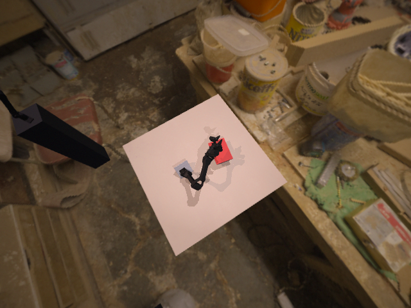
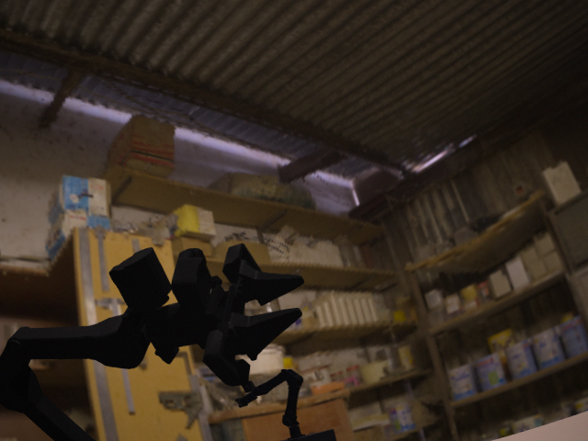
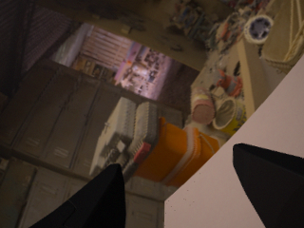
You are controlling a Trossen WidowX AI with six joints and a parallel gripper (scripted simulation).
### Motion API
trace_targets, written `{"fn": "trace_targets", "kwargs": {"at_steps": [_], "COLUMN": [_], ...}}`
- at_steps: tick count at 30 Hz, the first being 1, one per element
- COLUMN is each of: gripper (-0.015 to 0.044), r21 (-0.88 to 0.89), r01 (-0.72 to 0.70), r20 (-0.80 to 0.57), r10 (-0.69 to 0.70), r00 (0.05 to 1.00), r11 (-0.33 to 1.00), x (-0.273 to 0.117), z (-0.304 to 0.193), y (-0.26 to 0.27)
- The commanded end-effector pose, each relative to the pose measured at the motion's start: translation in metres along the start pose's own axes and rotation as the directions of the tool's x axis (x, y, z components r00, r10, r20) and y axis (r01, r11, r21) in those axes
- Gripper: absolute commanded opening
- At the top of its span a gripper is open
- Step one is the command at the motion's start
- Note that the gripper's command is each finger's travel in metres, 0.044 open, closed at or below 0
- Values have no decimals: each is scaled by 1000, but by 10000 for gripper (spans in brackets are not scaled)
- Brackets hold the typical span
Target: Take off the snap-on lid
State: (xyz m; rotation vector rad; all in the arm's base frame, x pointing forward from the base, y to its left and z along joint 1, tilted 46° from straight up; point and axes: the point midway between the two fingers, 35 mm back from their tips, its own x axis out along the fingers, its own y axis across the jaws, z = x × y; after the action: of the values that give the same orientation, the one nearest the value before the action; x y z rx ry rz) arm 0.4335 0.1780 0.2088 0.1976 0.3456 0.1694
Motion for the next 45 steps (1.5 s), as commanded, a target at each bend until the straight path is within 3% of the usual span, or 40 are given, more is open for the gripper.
{"fn": "trace_targets", "kwargs": {"at_steps": [1, 12, 16, 20, 24, 45], "gripper": [235, 235, 235, 235, 235, 235], "r21": [310, 529, 586, 694, 744, 741], "r01": [315, 571, 587, 534, 468, 476], "r20": [-183, -197, -155, -27, 59, 42], "r10": [-269, -564, -634, -724, -744, -740], "r00": [946, 802, 757, 690, 665, 671], "r11": [897, 628, 558, 483, 477, 473], "x": [-19, -64, -80, -107, -121, -118], "z": [-73, -119, -124, -124, -120, -119], "y": [-22, -49, -56, -65, -66, -65]}}
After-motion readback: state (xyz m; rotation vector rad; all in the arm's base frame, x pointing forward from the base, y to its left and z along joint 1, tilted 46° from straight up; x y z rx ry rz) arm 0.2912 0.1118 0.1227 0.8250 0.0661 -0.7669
